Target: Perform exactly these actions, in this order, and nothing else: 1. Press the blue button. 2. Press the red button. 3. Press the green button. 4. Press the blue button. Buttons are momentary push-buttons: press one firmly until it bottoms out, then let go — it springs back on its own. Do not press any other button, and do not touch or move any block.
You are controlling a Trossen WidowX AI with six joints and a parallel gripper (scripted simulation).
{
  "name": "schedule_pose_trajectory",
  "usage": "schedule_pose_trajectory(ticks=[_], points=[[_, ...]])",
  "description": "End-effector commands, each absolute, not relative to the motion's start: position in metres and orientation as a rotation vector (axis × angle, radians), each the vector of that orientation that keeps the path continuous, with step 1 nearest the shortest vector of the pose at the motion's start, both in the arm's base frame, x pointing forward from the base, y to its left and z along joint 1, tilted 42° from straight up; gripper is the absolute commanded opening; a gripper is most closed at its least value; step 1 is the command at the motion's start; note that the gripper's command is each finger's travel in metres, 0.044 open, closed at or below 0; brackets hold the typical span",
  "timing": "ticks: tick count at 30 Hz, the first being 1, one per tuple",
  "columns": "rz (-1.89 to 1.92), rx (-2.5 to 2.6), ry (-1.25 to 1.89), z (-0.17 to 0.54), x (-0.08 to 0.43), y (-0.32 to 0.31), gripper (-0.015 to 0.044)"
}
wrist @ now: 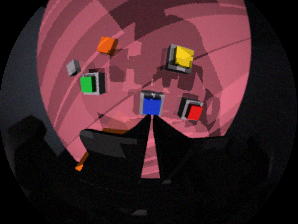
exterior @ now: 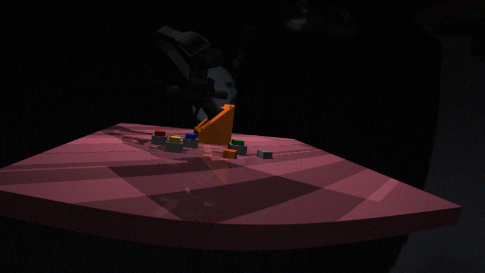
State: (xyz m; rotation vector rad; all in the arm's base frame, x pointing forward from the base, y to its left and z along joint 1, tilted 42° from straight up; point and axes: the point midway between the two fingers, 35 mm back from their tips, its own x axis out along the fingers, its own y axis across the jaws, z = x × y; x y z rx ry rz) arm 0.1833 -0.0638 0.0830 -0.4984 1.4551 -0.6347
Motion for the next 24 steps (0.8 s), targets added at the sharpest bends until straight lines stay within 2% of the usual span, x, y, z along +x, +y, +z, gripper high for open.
schedule_pose_trajectory(ticks=[1,24], points=[[-0.638,-0.509,1.45,0.073,0.182,-0.075,0.002],[-0.639,-0.51,1.45,0.049,0.182,-0.097,0.002]])
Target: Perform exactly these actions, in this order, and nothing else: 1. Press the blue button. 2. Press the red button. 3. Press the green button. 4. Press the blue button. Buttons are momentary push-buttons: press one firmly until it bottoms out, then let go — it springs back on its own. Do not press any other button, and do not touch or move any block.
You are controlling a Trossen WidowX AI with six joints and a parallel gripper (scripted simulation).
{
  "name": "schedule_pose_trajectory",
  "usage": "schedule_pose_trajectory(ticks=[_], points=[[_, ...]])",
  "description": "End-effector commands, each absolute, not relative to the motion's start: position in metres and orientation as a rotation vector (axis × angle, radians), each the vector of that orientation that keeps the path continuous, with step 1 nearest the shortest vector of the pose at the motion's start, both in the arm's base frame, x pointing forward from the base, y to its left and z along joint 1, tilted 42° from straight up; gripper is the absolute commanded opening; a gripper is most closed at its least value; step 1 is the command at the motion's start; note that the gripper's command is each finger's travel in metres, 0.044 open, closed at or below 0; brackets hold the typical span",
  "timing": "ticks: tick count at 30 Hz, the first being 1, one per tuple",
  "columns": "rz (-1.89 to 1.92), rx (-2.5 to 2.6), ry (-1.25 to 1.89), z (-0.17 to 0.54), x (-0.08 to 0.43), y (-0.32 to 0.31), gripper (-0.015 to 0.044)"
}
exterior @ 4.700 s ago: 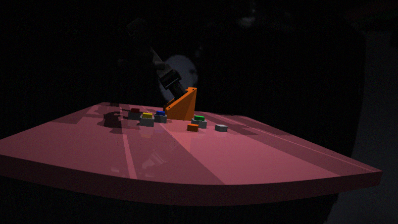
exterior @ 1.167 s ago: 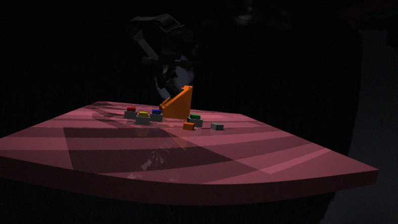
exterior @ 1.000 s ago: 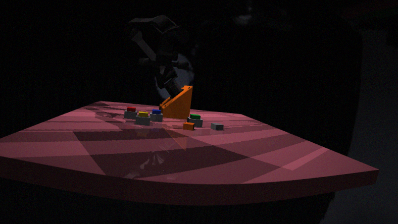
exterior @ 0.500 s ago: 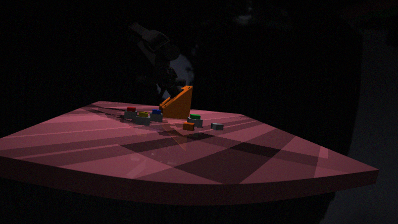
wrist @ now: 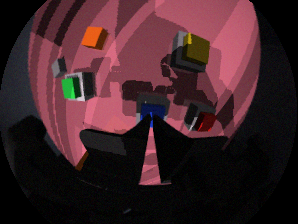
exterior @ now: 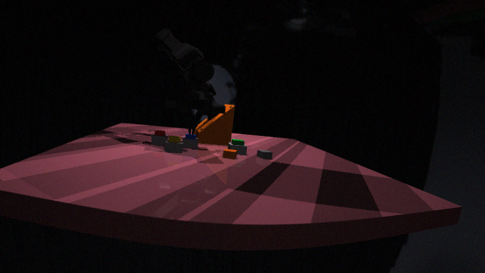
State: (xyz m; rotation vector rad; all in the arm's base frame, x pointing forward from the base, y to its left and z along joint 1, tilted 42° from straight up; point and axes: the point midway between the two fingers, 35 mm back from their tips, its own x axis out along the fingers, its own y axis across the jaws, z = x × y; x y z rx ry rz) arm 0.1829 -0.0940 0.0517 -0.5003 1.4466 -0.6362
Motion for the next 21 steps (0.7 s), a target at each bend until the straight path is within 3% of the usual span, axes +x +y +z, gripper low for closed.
schedule_pose_trajectory(ticks=[1,21], points=[[-0.639,-0.51,1.45,0.0491,0.1818,-0.0975,0.002],[-0.637,-0.502,1.448,0.0539,0.1825,-0.0918,0.002]])
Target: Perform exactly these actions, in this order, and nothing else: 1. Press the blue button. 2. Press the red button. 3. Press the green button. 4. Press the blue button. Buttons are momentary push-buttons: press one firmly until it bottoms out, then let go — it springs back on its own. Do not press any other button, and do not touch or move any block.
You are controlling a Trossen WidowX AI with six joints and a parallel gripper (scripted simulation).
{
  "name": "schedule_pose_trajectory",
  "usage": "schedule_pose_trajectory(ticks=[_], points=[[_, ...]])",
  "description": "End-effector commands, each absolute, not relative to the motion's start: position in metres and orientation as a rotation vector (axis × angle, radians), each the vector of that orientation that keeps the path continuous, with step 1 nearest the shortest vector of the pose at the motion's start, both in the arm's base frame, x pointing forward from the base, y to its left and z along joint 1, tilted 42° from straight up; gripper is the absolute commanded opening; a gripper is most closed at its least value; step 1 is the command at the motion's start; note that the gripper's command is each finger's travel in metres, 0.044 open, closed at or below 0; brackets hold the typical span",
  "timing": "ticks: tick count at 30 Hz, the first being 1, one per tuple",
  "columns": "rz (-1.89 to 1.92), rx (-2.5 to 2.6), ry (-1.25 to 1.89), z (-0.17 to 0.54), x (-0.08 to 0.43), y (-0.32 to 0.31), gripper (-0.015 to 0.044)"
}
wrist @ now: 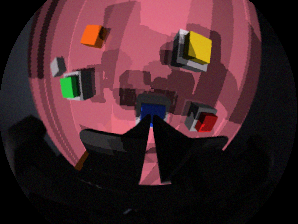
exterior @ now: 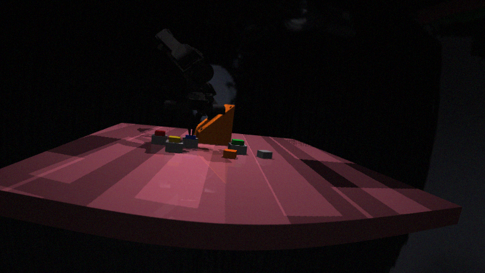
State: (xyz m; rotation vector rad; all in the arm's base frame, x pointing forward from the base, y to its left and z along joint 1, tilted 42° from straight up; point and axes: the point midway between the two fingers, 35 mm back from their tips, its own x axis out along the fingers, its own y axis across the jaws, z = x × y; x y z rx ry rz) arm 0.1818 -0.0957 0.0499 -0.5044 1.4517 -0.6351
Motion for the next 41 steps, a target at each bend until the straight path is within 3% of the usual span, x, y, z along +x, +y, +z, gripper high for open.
schedule_pose_trajectory(ticks=[1,6,21,34,41], points=[[-0.636,-0.504,1.449,0.06,0.183,-0.086,0.002],[-0.638,-0.509,1.45,0.073,0.182,-0.076,0.002],[-0.534,-0.503,1.48,0.038,0.255,0.022,0.04],[-0.607,-0.491,1.459,-0.05,0.267,0.159,0.04],[-0.626,-0.493,1.449,-0.069,0.259,0.179,0.04]])
